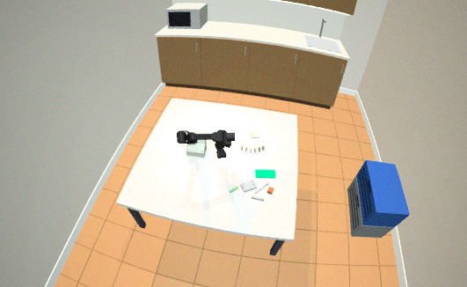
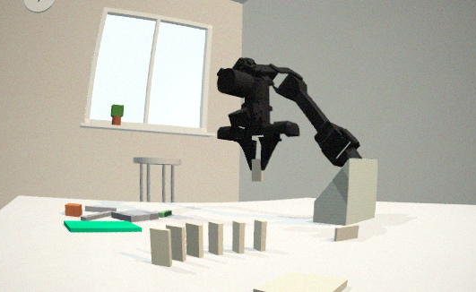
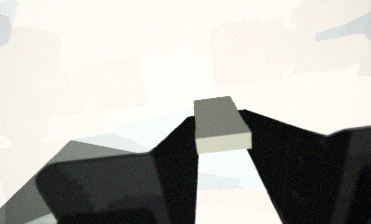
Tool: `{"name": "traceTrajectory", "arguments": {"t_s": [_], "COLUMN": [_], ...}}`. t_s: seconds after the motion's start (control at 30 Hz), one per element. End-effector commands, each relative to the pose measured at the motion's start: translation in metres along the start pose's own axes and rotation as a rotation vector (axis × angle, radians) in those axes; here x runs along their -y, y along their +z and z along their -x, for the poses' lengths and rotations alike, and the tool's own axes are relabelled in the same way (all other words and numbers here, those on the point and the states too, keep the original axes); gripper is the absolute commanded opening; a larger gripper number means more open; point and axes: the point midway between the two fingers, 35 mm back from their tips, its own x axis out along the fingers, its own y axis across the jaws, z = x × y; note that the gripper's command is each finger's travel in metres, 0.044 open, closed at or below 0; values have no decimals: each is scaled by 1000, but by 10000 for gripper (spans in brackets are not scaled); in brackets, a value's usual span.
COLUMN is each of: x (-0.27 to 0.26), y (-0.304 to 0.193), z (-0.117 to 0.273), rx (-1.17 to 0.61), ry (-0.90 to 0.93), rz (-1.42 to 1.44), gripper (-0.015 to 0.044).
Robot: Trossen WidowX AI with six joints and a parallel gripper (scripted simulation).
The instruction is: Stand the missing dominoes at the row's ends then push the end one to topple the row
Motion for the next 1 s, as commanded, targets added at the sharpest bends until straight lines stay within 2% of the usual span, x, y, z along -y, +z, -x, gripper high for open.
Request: {"name": "traceTrajectory", "arguments": {"t_s": [0.0, 0.23, 0.47, 0.73, 0.83, 0.97], "x": [6, 4, -40, -123, -152, -154], "y": [-9, 0, 81, 159, 177, 178], "z": [32, 34, 43, 37, 32, 31], "rx": [-2, 0, 17, 14, 12, 12], "ry": [-25, -24, -8, -7, -10, -10], "rz": [-23, -41, -234, -474, -544, -549], "gripper": [107, 107, 107, 107, 107, 107]}}
